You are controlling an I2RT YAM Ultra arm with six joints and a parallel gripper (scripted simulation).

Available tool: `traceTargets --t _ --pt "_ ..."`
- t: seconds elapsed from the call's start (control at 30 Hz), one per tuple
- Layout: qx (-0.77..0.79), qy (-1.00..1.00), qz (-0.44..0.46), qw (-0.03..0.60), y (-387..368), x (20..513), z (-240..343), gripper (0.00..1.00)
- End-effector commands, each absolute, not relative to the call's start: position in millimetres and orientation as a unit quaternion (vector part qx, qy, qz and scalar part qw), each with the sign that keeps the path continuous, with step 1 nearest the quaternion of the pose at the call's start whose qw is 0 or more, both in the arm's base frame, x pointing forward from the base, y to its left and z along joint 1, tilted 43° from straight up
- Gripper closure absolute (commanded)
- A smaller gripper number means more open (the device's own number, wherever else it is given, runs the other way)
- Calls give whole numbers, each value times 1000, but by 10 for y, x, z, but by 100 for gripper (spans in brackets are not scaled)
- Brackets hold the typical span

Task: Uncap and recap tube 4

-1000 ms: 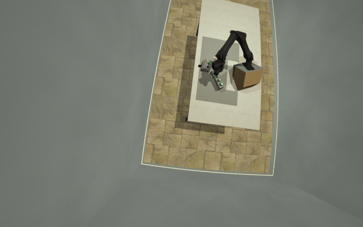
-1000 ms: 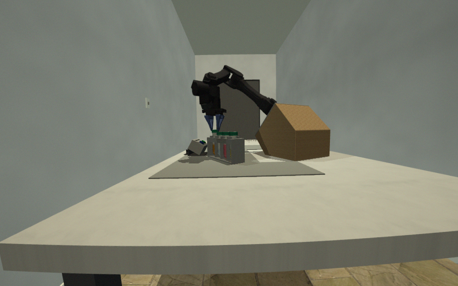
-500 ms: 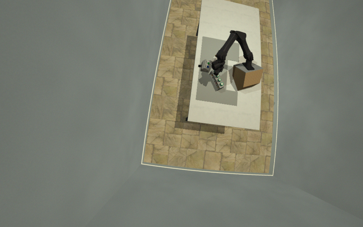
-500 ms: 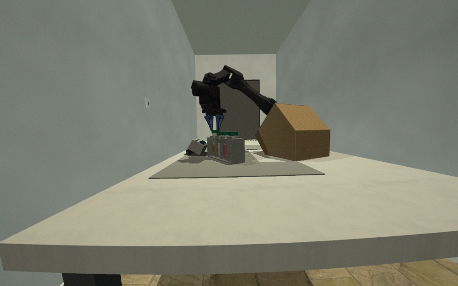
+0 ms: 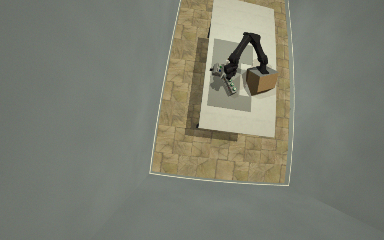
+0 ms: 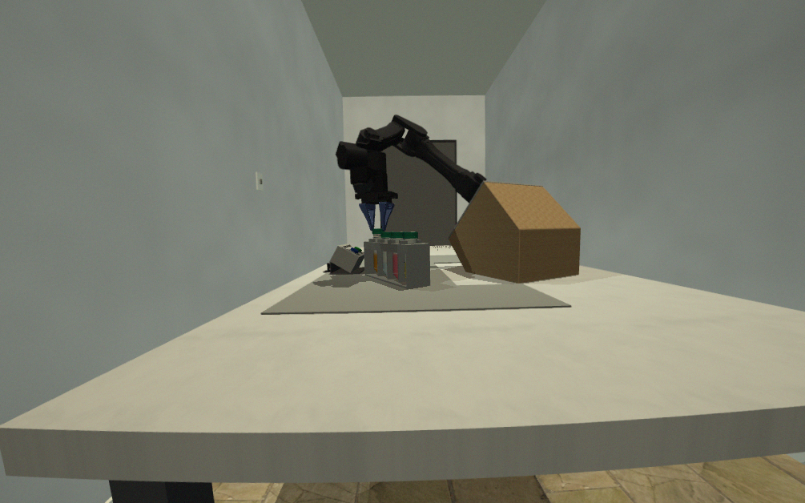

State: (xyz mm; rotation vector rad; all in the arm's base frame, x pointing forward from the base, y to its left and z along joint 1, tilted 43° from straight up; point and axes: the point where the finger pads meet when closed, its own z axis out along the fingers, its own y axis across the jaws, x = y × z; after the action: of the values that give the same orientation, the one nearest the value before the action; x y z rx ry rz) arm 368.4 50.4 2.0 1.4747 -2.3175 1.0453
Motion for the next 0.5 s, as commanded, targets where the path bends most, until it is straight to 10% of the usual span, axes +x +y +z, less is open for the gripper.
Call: traceTargets --t 0.0,0.47 --pt "502 -784 358 75 643 3803 85 100" --pt "504 -783 357 78 635 3791 97 100"
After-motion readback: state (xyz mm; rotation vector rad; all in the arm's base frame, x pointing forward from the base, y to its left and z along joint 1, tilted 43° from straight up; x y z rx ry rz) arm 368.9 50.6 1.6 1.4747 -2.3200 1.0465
